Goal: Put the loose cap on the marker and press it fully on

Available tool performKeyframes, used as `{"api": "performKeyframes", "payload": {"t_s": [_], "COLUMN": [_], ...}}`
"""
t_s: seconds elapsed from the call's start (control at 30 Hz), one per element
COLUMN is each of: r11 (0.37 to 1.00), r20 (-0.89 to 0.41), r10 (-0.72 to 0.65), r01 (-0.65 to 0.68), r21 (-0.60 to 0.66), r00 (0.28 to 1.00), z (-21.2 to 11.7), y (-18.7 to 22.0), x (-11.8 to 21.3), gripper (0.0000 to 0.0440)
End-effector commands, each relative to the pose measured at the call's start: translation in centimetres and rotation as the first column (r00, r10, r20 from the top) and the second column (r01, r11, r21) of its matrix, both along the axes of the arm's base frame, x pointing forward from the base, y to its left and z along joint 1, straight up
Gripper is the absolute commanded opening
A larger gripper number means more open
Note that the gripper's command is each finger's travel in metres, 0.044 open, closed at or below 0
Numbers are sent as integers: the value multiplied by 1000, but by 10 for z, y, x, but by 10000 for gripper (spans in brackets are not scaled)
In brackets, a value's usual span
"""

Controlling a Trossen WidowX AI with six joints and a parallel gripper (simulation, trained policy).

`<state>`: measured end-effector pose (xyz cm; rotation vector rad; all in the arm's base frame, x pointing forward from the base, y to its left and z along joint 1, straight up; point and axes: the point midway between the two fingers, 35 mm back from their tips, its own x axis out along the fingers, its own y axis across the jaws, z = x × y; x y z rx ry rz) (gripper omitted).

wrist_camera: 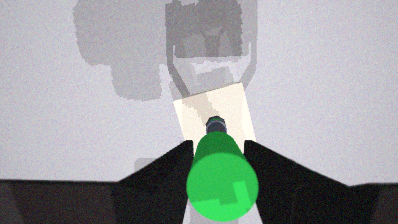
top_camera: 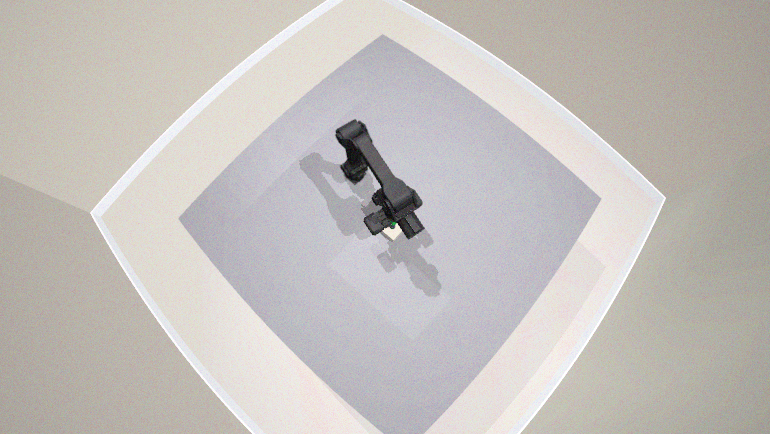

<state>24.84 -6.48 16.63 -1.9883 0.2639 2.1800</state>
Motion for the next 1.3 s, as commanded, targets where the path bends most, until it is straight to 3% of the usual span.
{"api": "performKeyframes", "payload": {"t_s": [0.0, 0.73, 0.8, 1.27], "r11": [1000, 999, 999, 998], "r20": [-16, -58, -67, -96], "r10": [-4, -14, -13, -12], "r01": [4, 17, 16, 19], "r21": [14, 49, 45, 63], "r00": [1000, 998, 998, 995], "z": [-9, -63, -67, -71], "y": [0, 2, 1, 6], "x": [0, -3, -5, -14], "gripper": [0, 1, 54, 126]}}
